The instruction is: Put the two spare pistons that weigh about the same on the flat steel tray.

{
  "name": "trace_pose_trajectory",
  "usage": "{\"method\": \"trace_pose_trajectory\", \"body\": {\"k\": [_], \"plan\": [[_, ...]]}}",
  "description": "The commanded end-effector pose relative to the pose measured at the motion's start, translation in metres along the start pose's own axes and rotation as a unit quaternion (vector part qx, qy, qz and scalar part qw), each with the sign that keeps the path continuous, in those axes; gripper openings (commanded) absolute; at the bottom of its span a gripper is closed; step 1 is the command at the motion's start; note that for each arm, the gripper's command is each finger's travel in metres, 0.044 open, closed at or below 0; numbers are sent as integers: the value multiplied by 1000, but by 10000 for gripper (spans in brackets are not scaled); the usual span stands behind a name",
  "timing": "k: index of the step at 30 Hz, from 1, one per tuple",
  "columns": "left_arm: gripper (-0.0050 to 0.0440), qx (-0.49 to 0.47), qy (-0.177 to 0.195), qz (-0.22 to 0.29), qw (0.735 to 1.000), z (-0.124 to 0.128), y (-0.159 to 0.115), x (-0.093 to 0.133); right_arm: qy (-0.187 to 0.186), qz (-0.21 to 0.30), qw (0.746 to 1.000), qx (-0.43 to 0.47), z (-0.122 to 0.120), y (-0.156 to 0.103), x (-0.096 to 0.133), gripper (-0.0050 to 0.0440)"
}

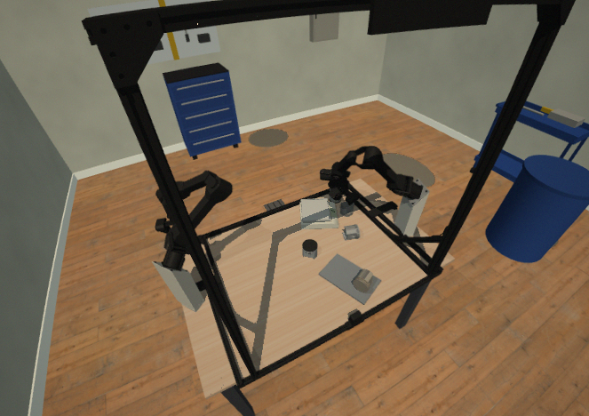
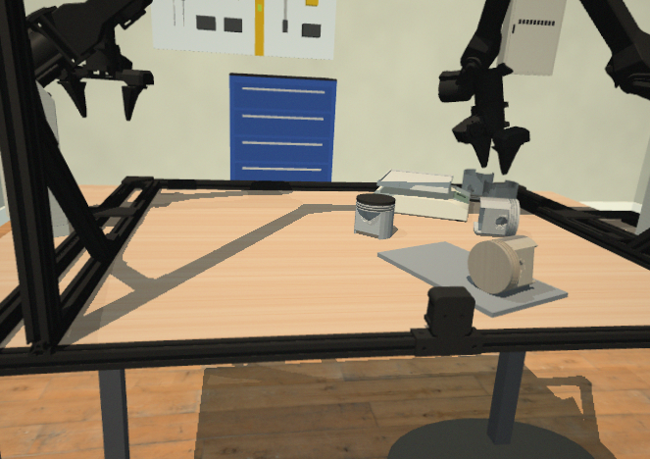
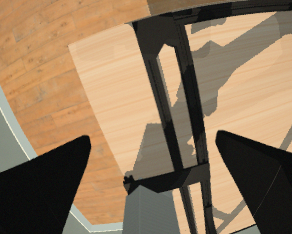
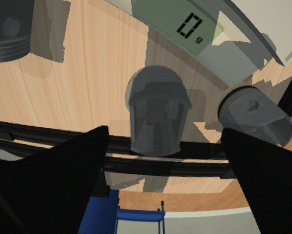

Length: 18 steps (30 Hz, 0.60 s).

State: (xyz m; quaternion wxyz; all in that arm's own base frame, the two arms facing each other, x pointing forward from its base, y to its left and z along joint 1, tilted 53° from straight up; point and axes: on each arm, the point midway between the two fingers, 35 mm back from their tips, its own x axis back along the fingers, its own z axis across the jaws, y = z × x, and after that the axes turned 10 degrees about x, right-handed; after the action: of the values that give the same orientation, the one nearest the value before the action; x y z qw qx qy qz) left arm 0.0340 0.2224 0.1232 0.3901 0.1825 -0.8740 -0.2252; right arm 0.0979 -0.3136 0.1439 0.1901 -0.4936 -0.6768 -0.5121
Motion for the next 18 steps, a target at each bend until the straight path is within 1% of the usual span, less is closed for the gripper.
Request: {"method": "trace_pose_trajectory", "body": {"k": [1, 10, 18], "plan": [[440, 0, -1, 0, 1000, 0, 0, 0, 7, 7, 1000, -6, 2, -2, -9, 378], [440, 0, -1, 0, 1000, 0, 0, 0, 9, 9, 1000, -8, 3, -2, -17, 378], [440, 0, -1, 0, 1000, 0, 0, 0, 9, 9, 1000, -8, 3, -3, -31, 378]]}}
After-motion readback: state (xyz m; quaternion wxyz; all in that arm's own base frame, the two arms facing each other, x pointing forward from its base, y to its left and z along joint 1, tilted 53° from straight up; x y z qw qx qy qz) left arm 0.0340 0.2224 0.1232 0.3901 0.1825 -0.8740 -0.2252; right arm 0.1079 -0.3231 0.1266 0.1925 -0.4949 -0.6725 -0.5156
